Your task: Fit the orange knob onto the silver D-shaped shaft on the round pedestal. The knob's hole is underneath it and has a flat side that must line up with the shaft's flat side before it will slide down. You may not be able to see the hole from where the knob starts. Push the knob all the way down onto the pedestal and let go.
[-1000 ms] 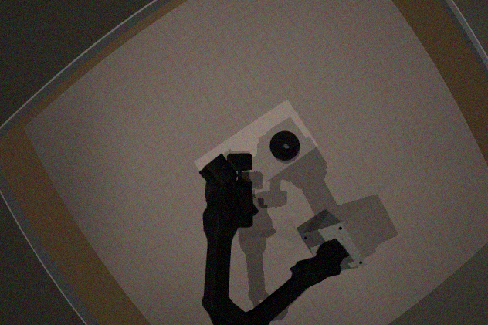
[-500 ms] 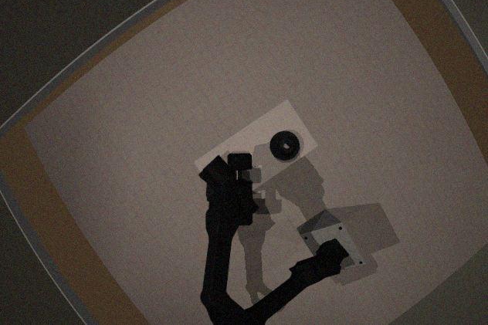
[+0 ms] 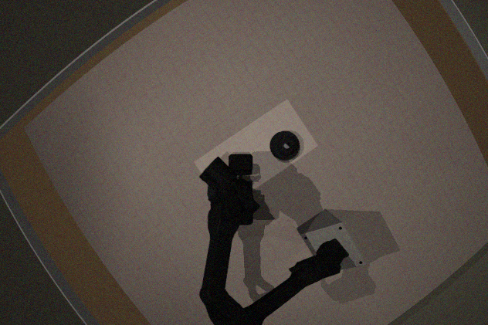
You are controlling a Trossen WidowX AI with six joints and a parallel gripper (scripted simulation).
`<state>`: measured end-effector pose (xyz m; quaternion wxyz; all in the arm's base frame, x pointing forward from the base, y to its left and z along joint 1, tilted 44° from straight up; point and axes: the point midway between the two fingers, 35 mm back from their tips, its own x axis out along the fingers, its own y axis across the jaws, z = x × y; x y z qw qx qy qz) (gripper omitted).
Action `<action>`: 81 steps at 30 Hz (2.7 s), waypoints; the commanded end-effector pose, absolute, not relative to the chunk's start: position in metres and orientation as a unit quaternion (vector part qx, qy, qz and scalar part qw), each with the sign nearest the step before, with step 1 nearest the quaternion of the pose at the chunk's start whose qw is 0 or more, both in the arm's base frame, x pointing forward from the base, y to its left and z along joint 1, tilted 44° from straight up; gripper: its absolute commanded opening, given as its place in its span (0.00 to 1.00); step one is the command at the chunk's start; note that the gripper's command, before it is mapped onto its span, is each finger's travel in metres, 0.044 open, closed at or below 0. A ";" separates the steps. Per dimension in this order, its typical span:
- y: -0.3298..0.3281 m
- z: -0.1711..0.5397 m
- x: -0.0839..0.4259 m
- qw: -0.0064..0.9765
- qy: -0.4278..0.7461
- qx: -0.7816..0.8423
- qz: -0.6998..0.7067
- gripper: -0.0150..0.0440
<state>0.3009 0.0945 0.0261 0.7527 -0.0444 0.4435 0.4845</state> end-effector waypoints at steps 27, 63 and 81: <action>0.023 0.091 0.295 0.751 0.451 -0.048 0.479 0.25; -0.025 0.150 0.264 0.834 0.434 -0.136 0.312 0.25; -0.045 0.173 0.247 0.874 0.407 -0.213 0.159 0.25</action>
